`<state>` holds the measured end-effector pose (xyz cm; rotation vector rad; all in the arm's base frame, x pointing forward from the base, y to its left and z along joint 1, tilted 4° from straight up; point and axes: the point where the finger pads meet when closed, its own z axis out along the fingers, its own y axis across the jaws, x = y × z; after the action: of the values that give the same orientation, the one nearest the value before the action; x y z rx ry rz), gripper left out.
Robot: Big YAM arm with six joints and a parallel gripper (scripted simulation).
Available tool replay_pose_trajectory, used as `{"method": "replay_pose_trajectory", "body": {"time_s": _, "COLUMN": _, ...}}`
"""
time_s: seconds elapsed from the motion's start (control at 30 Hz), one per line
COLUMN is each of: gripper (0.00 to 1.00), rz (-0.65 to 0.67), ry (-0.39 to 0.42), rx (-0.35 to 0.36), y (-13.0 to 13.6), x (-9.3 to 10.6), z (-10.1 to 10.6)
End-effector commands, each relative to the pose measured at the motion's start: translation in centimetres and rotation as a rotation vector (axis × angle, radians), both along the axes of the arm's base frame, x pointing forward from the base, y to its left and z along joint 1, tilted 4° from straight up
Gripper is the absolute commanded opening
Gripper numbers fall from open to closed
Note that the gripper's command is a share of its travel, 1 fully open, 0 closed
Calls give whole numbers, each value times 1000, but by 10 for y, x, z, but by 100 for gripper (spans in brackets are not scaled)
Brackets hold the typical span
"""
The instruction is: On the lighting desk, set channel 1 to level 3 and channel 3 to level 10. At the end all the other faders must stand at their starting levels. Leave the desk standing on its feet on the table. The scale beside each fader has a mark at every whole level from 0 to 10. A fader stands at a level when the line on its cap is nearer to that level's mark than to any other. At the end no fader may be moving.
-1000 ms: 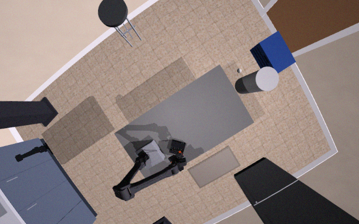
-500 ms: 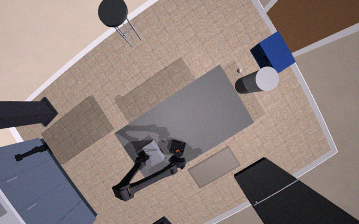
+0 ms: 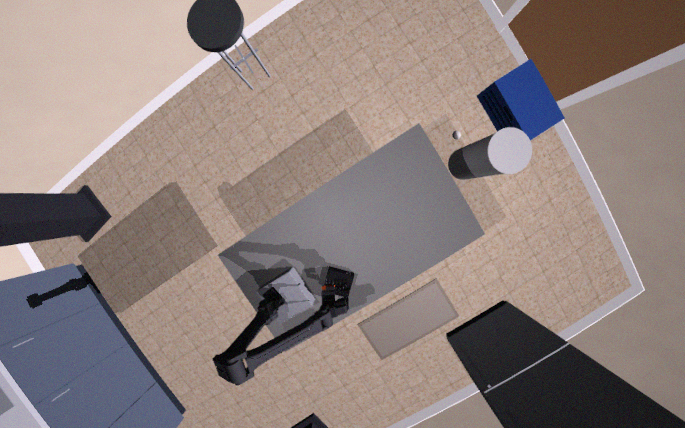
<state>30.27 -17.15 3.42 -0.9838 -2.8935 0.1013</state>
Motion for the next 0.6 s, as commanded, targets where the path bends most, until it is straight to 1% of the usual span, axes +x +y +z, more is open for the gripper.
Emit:
{"method": "replay_pose_trajectory", "body": {"time_s": 0.0, "gripper": 100, "rz": 278, "ry": -24, "rx": 16, "y": -3, "x": -7, "z": -3}}
{"method": "replay_pose_trajectory", "body": {"time_s": 0.07, "gripper": 100, "rz": 375, "ry": -12, "rx": 24, "y": -1, "x": -13, "z": -8}}
{"method": "replay_pose_trajectory", "body": {"time_s": 0.13, "gripper": 100, "rz": 375, "ry": -12, "rx": 24, "y": -1, "x": -13, "z": -8}}
{"method": "replay_pose_trajectory", "body": {"time_s": 0.17, "gripper": 100, "rz": 497, "ry": -3, "rx": 36, "y": -1, "x": -16, "z": -10}}
{"method": "replay_pose_trajectory", "body": {"time_s": 0.37, "gripper": 100, "rz": 789, "ry": 10, "rx": 57, "y": 3, "x": -27, "z": -20}}
{"method": "replay_pose_trajectory", "body": {"time_s": 0.57, "gripper": 100, "rz": 1079, "ry": 6, "rx": 80, "y": 4, "x": -31, "z": -23}}
